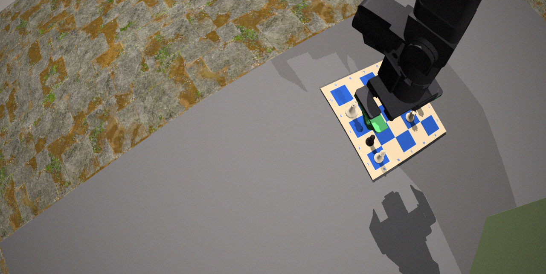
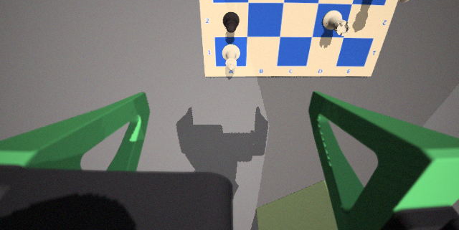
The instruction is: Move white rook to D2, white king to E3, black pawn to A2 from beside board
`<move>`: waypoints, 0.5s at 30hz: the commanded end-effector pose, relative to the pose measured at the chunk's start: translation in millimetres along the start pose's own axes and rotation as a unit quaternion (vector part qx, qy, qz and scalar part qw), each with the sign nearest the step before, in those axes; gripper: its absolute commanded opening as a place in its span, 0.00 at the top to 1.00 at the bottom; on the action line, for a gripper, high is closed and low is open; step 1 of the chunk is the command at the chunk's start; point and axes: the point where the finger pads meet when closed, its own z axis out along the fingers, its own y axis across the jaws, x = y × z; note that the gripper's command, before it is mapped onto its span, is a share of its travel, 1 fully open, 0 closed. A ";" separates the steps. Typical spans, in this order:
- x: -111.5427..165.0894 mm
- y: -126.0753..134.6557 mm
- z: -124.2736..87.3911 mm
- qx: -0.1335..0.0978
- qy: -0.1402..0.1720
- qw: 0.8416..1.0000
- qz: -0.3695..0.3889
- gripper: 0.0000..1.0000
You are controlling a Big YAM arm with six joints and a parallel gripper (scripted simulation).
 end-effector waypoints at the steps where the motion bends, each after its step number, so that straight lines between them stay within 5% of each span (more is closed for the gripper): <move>1: -4.9 -3.5 -21.4 0.001 -0.005 1.000 -0.005 0.00; 6: -3.5 -1.0 -38.0 0.000 -0.004 1.000 -0.008 0.00; 10: 6.8 -7.7 -31.9 0.007 0.012 1.000 -0.004 0.00; 15: -5.7 -1.9 -36.5 0.001 -0.005 1.000 -0.008 0.00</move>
